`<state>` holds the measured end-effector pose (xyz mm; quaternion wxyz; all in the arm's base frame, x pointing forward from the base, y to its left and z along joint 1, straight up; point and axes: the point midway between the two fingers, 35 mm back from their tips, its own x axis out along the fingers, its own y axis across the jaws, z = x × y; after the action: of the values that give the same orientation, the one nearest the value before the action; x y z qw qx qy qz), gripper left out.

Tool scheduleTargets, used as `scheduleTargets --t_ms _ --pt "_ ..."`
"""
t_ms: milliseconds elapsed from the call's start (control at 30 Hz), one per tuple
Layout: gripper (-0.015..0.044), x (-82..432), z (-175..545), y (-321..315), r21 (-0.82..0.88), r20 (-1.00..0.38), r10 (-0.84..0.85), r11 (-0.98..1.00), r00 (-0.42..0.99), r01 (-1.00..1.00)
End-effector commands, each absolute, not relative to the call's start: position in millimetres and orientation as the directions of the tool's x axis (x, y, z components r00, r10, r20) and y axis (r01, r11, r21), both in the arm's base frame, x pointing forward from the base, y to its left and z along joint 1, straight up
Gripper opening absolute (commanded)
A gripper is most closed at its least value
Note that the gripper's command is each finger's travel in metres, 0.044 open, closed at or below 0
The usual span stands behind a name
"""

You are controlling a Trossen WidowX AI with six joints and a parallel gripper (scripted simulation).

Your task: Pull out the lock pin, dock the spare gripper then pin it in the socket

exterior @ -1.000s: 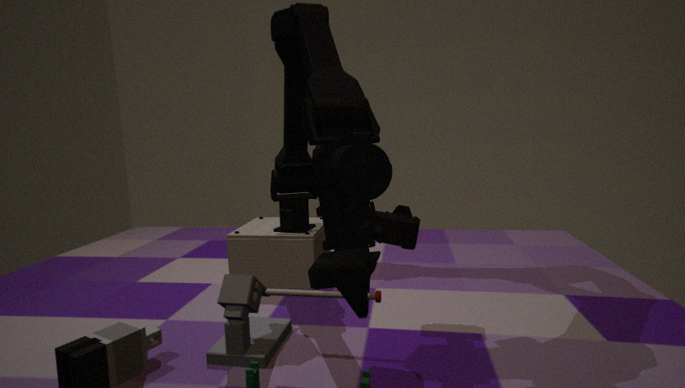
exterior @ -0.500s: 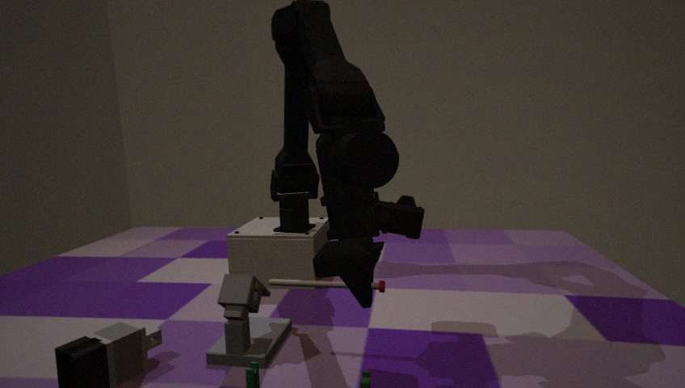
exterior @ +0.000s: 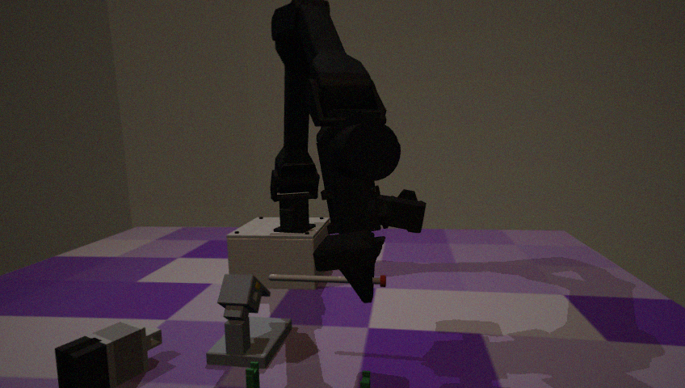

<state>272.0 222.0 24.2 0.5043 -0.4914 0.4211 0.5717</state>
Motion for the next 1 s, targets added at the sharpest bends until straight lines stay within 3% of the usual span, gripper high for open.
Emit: scheduleTargets --t_ms 0,967 --pt "0.0000 280.6 26.2 228.2 -0.016 -0.987 0.163 -0.140 -0.007 -0.990" --pt "0.0000 349.1 36.1 277.6 -0.021 -0.986 0.166 -0.153 -0.005 -0.988"
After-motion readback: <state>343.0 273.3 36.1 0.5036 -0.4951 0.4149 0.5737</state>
